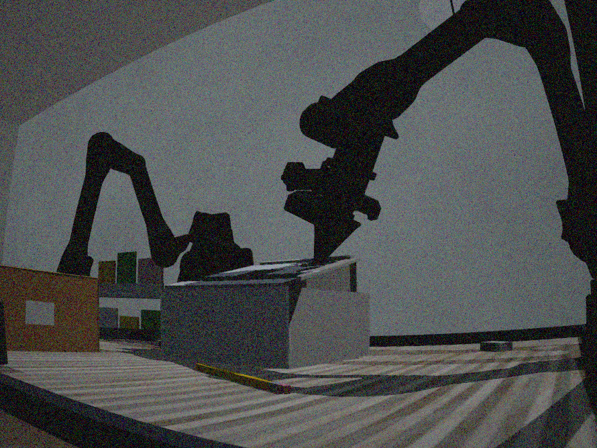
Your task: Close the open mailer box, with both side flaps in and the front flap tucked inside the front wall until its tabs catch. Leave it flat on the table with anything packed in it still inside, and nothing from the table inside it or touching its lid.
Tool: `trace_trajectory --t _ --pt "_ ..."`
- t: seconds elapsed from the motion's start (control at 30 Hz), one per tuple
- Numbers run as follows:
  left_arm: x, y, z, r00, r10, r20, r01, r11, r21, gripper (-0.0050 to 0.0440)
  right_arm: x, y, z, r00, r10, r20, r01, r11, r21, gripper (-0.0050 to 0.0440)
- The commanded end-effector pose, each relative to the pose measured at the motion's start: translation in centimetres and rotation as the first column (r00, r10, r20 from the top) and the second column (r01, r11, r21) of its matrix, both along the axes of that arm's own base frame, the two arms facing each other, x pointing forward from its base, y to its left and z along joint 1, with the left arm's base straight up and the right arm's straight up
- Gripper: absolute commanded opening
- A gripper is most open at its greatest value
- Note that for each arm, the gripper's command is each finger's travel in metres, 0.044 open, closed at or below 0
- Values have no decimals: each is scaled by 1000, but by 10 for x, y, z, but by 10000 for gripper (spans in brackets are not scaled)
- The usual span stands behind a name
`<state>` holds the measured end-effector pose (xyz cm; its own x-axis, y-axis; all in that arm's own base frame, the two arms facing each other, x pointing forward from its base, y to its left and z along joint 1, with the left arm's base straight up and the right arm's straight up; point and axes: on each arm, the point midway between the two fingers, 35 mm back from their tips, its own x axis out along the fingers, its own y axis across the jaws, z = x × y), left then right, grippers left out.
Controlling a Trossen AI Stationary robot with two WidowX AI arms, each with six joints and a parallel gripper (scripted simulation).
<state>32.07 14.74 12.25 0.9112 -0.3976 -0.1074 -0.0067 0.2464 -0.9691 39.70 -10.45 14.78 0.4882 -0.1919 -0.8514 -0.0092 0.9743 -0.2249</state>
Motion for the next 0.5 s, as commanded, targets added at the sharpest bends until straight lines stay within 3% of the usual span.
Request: trace_trajectory --t 0.0,0.23,0.47 --pt "-6 1 13 999 -14 34 12 999 43 300 0 -3 1 1000 -5 21 5 1000 -9 -50" --pt "-24 13 19 999 -14 42 11 998 55 300 0 -3 -11 1000 -4 17 5 1000 -8 -50" --pt "-25 13 19 999 -16 42 13 998 55 300 0 -2 -18 1000 -4 20 4 1000 -8 -50"
